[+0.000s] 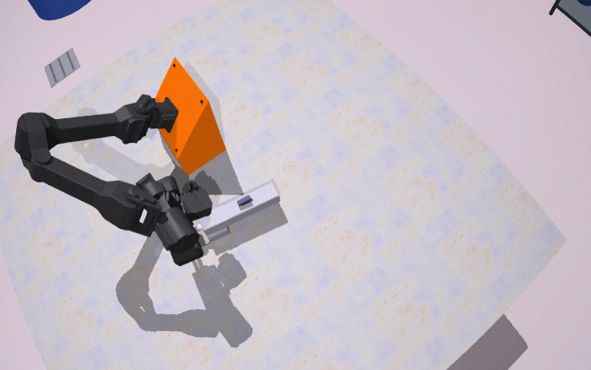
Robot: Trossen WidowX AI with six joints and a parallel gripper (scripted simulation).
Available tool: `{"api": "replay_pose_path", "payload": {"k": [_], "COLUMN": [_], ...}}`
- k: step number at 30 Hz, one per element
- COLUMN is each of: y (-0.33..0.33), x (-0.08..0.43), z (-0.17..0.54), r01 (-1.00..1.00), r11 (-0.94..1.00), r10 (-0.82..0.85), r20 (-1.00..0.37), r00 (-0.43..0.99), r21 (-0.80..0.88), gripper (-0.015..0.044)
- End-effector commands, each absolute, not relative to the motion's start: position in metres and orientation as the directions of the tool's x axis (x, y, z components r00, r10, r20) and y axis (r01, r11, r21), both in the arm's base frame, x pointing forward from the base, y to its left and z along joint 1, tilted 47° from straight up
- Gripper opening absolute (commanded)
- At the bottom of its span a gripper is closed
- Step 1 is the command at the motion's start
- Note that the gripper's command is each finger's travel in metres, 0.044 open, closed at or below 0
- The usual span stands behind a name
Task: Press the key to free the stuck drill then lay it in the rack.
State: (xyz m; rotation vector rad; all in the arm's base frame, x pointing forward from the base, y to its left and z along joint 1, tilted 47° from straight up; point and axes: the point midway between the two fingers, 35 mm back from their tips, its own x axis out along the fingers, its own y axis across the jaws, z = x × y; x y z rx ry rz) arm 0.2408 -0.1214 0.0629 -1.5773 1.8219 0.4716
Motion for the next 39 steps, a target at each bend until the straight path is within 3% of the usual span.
{"api": "replay_pose_path", "payload": {"k": [1, 31, 39], "y": [-0.124, -0.148, -0.147], "x": [0.240, 0.240, 0.242], "z": [0.059, 0.020, 0.023], "r01": [-0.968, -0.968, -0.967], "r11": [0.201, 0.201, 0.202], "r10": [-0.725, -0.727, -0.727], "r20": [-0.687, -0.685, -0.686], "r00": [-0.045, -0.045, -0.042], "r21": [-0.149, -0.149, -0.156], "gripper": [0.0440, 0.0440, 0.0230]}}
